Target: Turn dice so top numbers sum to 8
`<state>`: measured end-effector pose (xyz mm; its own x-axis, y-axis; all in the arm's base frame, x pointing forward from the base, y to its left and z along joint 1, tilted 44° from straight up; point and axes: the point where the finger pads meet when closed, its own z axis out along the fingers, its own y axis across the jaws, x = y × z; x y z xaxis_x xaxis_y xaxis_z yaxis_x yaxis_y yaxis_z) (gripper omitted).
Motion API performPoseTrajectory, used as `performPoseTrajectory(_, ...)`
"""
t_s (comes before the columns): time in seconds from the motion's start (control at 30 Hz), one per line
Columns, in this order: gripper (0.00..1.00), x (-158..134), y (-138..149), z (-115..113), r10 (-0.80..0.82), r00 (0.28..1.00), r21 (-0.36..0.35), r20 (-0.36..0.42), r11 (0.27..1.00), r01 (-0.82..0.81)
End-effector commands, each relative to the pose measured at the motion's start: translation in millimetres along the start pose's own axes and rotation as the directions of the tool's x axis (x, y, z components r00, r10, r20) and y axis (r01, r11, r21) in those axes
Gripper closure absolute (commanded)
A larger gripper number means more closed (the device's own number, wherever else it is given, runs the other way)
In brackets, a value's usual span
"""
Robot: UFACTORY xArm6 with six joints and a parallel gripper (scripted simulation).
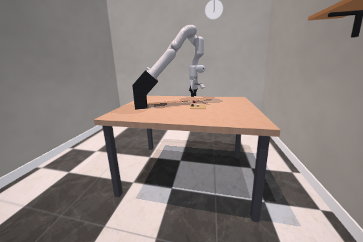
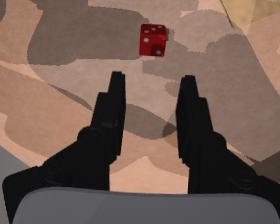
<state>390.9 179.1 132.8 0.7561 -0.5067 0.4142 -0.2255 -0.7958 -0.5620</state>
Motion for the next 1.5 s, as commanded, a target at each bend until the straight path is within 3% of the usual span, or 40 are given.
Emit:
performPoseTrajectory(0.0, 0.64, 0.6, -0.5, 3.8, 0.000, 1.000, 0.001, -0.001, 1.000, 0.000)
performPoseTrajectory(0.67, 0.64, 1.9, 0.0, 30.9, 0.000, 1.000, 0.001, -0.001, 1.000, 0.000)
performPoseTrajectory(1.47, 0.64, 2.4, 0.2, 43.2, 0.000, 1.000, 0.001, -0.001, 1.000, 0.000)
